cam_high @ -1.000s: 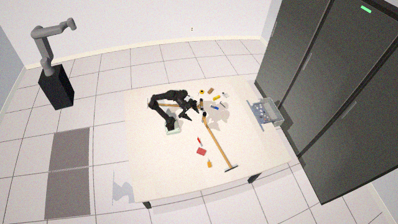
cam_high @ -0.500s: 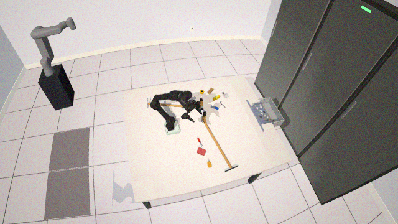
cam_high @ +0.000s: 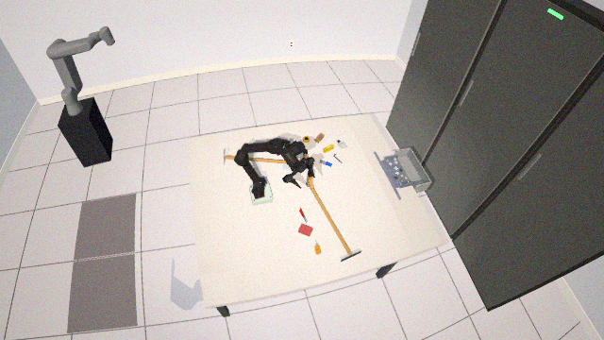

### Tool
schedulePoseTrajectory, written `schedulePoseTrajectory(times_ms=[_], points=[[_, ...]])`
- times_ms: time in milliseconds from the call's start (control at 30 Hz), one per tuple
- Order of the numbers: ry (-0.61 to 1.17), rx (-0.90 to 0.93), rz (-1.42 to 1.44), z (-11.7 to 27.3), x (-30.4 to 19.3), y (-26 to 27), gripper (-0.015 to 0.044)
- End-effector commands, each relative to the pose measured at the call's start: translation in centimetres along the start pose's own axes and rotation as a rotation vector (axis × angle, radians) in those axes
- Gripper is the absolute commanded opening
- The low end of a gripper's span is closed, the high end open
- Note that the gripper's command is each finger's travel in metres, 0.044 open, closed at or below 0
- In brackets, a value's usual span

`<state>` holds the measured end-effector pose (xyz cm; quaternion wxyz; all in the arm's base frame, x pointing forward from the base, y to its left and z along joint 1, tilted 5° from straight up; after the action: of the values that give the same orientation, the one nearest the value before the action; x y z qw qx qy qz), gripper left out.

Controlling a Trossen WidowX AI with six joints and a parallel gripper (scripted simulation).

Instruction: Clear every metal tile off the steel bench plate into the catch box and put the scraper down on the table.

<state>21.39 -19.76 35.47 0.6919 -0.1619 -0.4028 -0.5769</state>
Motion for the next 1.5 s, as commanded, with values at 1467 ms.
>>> schedulePoseTrajectory(times_ms=[1467], points=[[0.145, -0.405, -0.602, -10.3, -6.3, 6.0, 0.0440]])
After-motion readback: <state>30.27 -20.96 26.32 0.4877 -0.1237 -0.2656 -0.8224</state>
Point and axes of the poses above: the point midway between the two fingers, 35 mm back from their tips, its own z axis back along the fingers, its own y axis across the jaws, x = y × z, the point moved 1 cm from there along z, back along the fingers, and after that the axes turned 6 degrees about -z, right-handed, at the moved point
